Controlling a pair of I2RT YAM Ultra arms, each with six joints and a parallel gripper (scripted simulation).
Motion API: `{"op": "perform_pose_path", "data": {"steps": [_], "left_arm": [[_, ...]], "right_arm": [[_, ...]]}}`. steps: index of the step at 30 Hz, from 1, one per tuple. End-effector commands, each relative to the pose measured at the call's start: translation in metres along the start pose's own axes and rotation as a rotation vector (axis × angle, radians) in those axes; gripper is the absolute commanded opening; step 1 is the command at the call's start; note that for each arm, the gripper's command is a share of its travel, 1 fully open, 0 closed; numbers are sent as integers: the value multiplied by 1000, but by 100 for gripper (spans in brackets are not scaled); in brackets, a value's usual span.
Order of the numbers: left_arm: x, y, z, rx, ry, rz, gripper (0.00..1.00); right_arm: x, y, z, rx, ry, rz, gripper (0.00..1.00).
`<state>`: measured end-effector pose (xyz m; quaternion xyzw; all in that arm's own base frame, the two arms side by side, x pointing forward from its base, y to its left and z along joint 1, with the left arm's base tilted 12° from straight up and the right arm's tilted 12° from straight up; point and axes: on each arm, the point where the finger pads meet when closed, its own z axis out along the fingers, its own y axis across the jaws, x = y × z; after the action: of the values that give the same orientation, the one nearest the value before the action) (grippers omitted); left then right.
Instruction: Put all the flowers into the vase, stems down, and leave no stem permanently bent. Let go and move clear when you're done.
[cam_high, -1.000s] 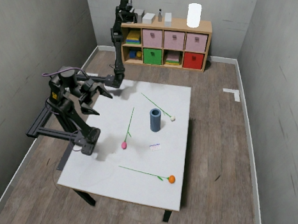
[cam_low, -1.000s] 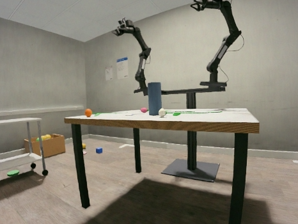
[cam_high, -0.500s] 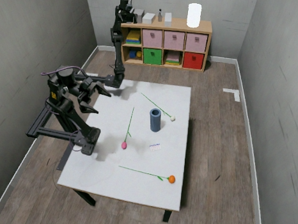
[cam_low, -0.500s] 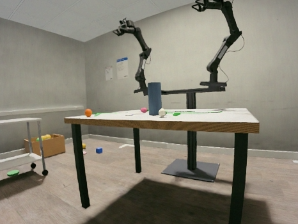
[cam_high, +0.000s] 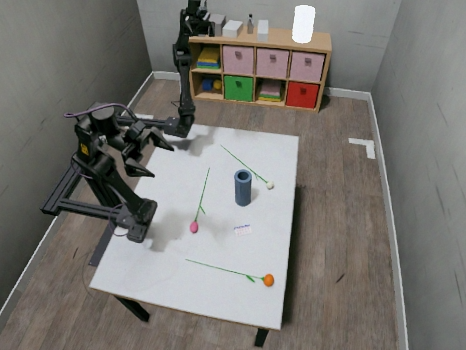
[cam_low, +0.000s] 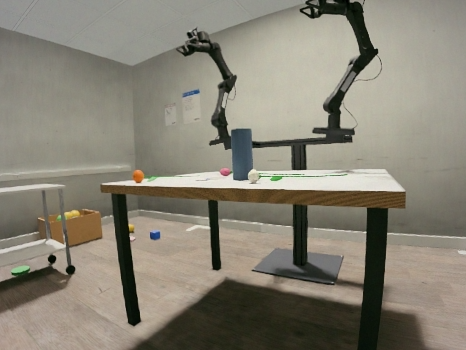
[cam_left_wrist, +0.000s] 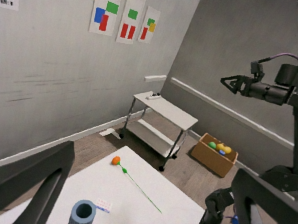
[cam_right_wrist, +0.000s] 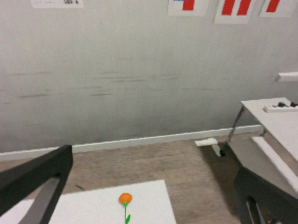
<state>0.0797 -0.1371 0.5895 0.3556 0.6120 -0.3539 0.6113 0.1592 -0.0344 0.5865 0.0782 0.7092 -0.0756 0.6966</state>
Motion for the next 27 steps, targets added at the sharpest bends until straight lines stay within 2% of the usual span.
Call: {"op": "perform_pose_path", "data": {"steps": [1,11,27], "left_arm": [[-3,5,-6,-30,-10,-7,100],[-3,12,-6,-81,-10,-7,100],[-3,40,-11,-265,-10,-6,100]], "right_arm": [[-12,0,-16,2,-51,-6,100],[-12,3,-16,-20,-51,-6,100],[-12,6,-16,-37,-51,-6,100]]}}
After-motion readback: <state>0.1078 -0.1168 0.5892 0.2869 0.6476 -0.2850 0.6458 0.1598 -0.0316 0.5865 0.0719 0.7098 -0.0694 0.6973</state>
